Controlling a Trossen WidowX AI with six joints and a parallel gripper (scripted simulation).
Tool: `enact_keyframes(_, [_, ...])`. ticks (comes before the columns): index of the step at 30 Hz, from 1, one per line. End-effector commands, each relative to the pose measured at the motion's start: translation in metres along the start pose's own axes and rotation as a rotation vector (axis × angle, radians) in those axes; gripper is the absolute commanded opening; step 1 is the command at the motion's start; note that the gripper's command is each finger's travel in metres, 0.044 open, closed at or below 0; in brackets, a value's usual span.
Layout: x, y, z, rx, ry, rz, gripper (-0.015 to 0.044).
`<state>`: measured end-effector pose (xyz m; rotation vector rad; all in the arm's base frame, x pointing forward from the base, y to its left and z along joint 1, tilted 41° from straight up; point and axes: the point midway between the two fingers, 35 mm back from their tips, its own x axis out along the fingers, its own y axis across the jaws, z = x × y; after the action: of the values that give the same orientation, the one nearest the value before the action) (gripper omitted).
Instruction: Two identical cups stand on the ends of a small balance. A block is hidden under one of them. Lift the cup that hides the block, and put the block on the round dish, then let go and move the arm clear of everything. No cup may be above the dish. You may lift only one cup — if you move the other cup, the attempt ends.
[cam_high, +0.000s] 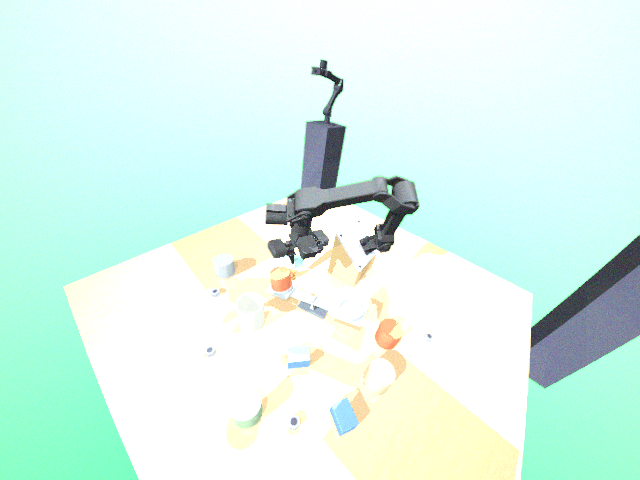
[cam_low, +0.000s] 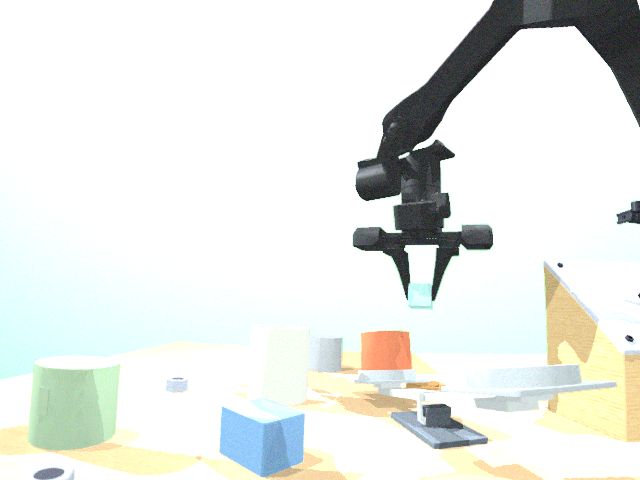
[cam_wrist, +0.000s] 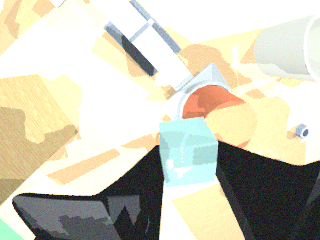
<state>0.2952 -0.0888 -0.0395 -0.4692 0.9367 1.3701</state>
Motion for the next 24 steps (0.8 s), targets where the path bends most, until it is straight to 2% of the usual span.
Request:
enact_keyframes(1, [0.004,-0.003,-0.019,-0.007,0.007,-0.004,0.0])
enact_keyframes(24, [0.049,0.007,-0.12,-0.027,-0.008,0.009,0.0])
